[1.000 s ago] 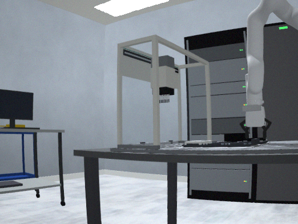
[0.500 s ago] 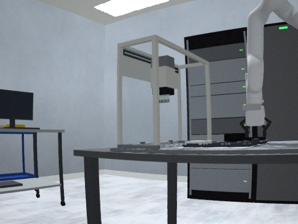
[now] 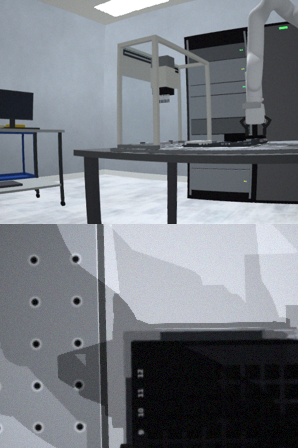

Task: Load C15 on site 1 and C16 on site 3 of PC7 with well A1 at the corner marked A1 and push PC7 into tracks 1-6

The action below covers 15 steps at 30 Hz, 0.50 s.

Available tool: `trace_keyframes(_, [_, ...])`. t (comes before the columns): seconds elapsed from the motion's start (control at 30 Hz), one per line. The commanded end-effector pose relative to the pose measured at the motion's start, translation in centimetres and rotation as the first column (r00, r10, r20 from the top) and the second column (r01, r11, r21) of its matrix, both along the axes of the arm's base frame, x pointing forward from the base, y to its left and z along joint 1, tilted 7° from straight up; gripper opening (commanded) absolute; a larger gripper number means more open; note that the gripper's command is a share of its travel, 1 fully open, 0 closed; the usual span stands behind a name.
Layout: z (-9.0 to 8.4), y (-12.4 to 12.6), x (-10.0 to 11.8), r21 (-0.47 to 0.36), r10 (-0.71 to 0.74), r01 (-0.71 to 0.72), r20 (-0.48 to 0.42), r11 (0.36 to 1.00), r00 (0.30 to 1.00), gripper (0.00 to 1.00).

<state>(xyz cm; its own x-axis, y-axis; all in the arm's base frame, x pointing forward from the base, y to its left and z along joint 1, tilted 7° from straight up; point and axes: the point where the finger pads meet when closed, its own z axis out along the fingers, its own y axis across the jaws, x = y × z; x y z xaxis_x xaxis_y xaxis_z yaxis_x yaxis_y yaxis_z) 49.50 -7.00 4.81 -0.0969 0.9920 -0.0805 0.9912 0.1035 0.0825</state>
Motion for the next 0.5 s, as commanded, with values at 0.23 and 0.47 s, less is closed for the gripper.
trace_keyframes(0.23, [0.66,0.04,0.01,0.001,0.0,0.0,0.001,1.0,1.0,0.0])
trace_keyframes(0.47, [0.72,0.04,0.01,0.001,0.0,0.0,0.001,1.0,1.0,0.0])
